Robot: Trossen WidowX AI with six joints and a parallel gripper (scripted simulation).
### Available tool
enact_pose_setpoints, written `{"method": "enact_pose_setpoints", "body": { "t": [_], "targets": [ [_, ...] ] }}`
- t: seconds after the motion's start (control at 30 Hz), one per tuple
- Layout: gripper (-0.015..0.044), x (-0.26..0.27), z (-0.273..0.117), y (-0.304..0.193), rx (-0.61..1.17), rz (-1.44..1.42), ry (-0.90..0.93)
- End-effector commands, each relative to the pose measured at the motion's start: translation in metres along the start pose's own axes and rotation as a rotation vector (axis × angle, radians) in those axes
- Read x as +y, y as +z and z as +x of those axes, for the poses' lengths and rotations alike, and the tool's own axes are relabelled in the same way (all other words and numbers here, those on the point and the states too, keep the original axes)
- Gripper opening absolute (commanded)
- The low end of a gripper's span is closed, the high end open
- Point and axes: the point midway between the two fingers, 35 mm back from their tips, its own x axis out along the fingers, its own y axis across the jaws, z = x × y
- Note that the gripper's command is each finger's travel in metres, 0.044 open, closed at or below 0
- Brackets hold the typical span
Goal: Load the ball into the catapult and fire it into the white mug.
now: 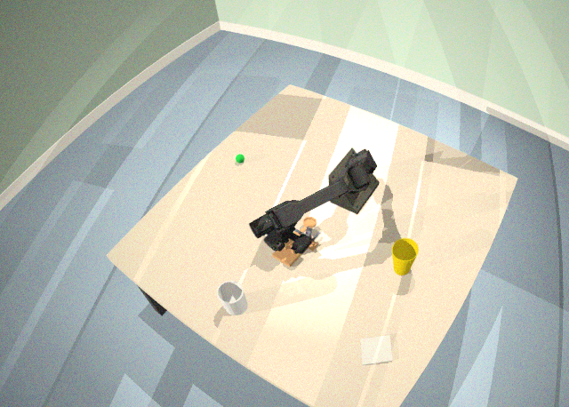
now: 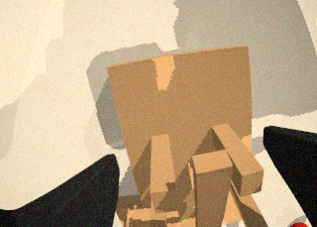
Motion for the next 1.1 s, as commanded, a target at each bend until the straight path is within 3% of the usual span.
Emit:
{"method": "enact_pose_setpoints", "body": {
  "t": [0.0, 0.13, 0.43, 0.63, 0.7, 0.87, 1.07],
  "targets": [
    [0.0440, -0.004, -0.051, 0.004, -0.016, -0.003, -0.011],
    [0.0440, -0.002, -0.092, -0.001, -0.014, -0.002, -0.009],
    [0.0440, -0.003, -0.079, 0.002, -0.023, 0.003, -0.005],
    [0.0440, -0.004, -0.134, -0.004, -0.036, 0.019, -0.007],
    [0.0440, -0.004, -0.134, -0.004, -0.036, 0.019, -0.007],
    [0.0309, -0.043, -0.103, -0.024, -0.032, 0.011, -0.009],
    [0.0300, -0.096, -0.073, -0.076, -0.029, -0.004, -0.017]
  ]
}}
